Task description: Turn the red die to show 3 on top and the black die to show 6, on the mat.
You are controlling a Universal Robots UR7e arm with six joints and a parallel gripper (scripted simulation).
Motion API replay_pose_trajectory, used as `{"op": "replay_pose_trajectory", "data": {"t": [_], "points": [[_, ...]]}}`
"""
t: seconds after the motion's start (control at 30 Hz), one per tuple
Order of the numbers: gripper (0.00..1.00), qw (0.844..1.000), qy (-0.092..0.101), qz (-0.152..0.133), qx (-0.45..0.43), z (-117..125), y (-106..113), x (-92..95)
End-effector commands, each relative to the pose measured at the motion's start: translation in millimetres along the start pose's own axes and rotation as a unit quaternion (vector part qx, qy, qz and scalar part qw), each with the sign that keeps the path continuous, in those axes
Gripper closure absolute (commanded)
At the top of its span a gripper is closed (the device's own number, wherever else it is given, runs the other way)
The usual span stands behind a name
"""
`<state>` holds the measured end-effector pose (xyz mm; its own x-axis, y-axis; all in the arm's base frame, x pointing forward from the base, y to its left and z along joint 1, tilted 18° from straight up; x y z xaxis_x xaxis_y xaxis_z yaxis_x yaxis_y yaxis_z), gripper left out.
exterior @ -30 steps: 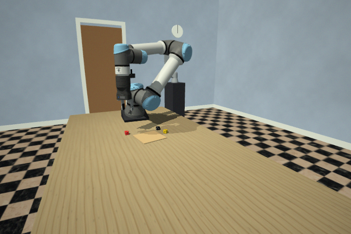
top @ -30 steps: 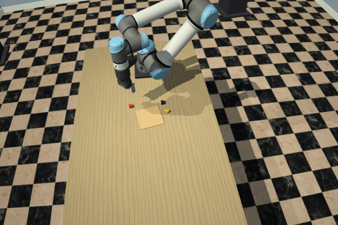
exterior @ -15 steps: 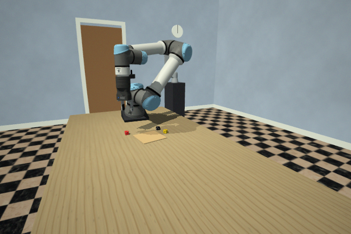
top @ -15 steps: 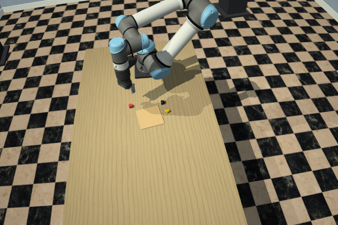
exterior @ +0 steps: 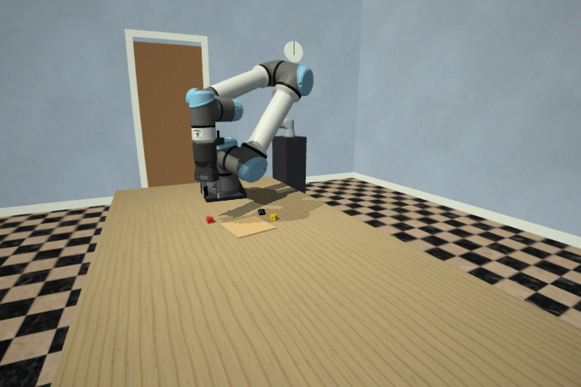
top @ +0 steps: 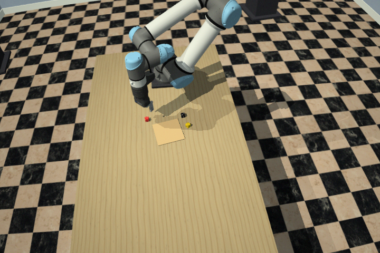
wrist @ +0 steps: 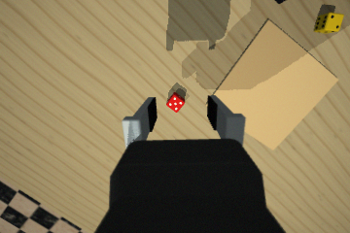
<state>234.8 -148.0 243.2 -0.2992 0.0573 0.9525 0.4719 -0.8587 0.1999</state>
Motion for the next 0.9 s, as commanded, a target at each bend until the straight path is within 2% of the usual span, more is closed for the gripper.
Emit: {"op": "replay_pose_trajectory", "data": {"t": [0.0, 0.17, 0.33, 0.87], "points": [[0.00, 1.000, -0.001, -0.002, -0.001, -0.3, -0.4, -21.8], [0.00, 1.000, -0.001, -0.002, -0.001, -0.5, -0.6, -42.0], [0.00, 1.000, -0.001, -0.002, -0.001, -0.7, -0.8, -54.0], [0.00, 1.000, -0.001, -0.002, -0.001, -0.7, -0.9, -57.8]]}}
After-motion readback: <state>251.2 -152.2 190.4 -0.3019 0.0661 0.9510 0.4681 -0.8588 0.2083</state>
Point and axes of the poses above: the point where the finger pads meet when closed, its own x axis back along the fingers, its own z axis across the jaws, y = z × x, the point moved 9 cm from there along x, back along the fingers, and after that the axes turned 6 degrees about -x, right-handed, at the moved point
